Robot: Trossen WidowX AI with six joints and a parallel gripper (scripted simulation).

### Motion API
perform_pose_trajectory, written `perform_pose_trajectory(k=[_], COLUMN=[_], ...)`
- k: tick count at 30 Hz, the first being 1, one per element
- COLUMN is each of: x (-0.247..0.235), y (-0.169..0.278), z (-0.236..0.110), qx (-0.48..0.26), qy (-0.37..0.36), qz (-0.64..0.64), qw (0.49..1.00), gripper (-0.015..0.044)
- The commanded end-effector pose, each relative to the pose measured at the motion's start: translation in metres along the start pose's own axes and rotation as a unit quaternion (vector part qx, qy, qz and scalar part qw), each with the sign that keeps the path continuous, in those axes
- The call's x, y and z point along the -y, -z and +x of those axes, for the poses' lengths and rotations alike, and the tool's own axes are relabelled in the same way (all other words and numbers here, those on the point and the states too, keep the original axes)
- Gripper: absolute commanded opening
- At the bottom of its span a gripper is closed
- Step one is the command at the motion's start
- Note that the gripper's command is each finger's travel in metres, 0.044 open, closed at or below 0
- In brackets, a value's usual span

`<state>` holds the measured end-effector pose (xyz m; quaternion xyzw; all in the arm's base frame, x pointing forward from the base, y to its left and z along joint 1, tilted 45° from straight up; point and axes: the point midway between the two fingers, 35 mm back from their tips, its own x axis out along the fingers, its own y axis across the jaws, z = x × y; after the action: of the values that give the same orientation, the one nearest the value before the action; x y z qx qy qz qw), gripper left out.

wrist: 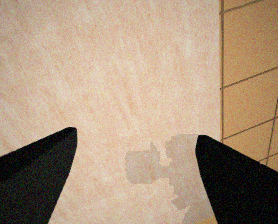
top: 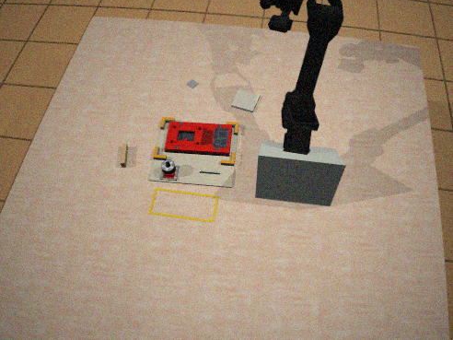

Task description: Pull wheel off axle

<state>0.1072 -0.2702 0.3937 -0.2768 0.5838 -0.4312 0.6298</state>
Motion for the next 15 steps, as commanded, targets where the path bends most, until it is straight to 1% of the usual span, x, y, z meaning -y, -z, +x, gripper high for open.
perform_pose_trajectory(k=[1, 8, 15], x=[-0.032, -0.110, -0.201], y=[-0.040, -0.114, -0.169], z=[0.012, 0.020, 0.000], qx=[0.021, 0.051, 0.083], qy=[-0.035, -0.100, -0.155], qz=[-0.005, -0.020, -0.056], qw=[0.999, 0.994, 0.983], gripper=[0.0300, 0.0300, 0.0300])
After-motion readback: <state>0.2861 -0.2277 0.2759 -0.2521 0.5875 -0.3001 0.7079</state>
